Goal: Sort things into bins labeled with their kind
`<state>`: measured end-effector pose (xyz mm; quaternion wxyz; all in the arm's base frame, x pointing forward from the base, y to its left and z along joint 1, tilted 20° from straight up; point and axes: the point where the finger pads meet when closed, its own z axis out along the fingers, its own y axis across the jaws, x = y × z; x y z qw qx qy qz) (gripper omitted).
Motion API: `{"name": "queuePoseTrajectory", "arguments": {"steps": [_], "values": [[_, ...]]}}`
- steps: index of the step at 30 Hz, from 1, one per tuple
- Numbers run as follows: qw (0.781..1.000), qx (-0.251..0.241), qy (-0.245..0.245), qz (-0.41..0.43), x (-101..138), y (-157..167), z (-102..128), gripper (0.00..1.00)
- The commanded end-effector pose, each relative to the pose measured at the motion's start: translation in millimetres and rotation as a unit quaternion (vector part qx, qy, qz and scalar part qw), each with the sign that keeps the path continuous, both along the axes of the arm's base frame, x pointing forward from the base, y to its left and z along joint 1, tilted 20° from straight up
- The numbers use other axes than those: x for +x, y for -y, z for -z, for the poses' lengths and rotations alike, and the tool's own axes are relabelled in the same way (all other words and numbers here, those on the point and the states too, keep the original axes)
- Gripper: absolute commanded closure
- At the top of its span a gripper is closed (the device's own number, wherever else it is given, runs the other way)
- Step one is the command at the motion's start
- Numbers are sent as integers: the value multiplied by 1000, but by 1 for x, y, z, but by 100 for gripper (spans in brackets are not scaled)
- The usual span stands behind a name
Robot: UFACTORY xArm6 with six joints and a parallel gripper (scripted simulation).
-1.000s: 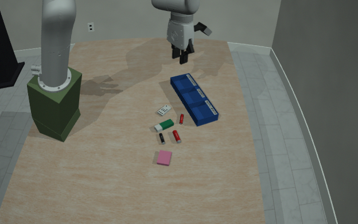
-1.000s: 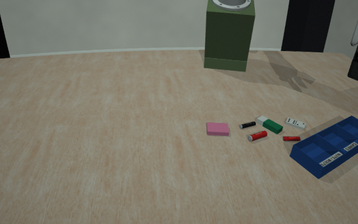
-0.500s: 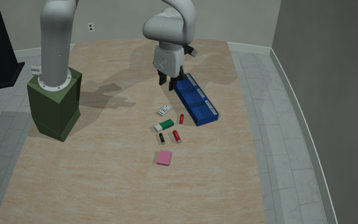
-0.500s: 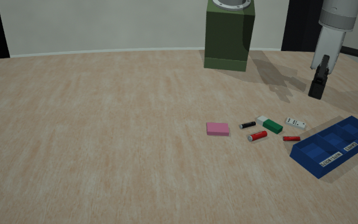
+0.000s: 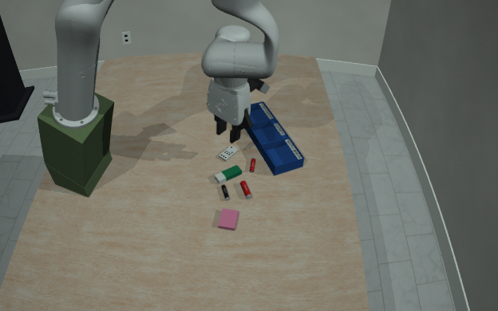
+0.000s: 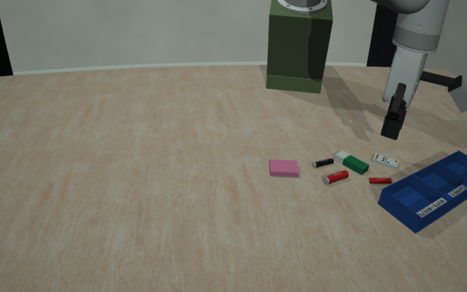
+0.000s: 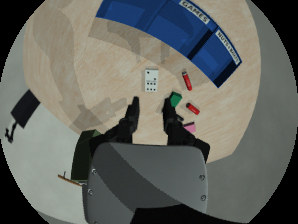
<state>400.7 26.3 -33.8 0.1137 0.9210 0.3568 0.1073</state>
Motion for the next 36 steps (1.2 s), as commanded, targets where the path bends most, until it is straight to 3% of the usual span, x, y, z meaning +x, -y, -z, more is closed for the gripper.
{"name": "queuePoseTrajectory", "arguments": {"steps": [1,36], "values": [[1000,-1,16,-1,1,-3,0,59],[1000,-1,16,-1,2,-6,0,59]]}}
